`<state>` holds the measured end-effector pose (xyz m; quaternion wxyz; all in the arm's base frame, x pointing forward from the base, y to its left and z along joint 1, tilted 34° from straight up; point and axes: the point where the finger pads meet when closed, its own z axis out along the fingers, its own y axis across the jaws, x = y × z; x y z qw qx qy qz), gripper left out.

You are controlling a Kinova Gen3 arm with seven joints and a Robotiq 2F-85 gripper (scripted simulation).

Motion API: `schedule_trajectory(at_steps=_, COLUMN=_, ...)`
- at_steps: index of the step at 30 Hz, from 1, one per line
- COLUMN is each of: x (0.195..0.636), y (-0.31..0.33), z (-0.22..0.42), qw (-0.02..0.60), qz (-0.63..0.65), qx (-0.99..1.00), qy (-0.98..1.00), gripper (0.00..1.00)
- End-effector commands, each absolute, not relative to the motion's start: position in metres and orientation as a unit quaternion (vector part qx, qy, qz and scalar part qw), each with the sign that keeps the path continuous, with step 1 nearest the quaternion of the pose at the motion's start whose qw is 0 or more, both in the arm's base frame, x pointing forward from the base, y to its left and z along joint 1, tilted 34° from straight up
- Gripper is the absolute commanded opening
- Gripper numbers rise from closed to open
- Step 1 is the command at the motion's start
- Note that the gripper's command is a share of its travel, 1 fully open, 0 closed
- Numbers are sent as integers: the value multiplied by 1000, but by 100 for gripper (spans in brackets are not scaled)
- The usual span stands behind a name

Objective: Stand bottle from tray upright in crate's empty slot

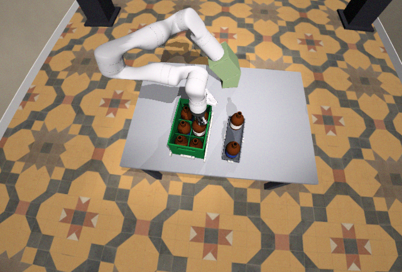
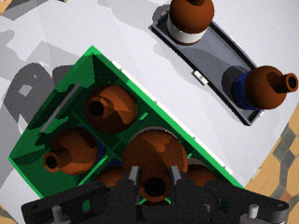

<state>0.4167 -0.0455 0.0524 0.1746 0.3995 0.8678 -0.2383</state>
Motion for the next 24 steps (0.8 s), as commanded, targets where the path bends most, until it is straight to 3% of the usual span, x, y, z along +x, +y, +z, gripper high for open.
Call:
schedule_trajectory(at_steps=1, x=417, y=-47, z=48, qw=175, qz=-236, qx=402, qy=867, gripper=0)
schedule_trajectory(at_steps=24, x=417, y=-49, z=46, qw=175, qz=-236, qx=402, qy=867, gripper=0)
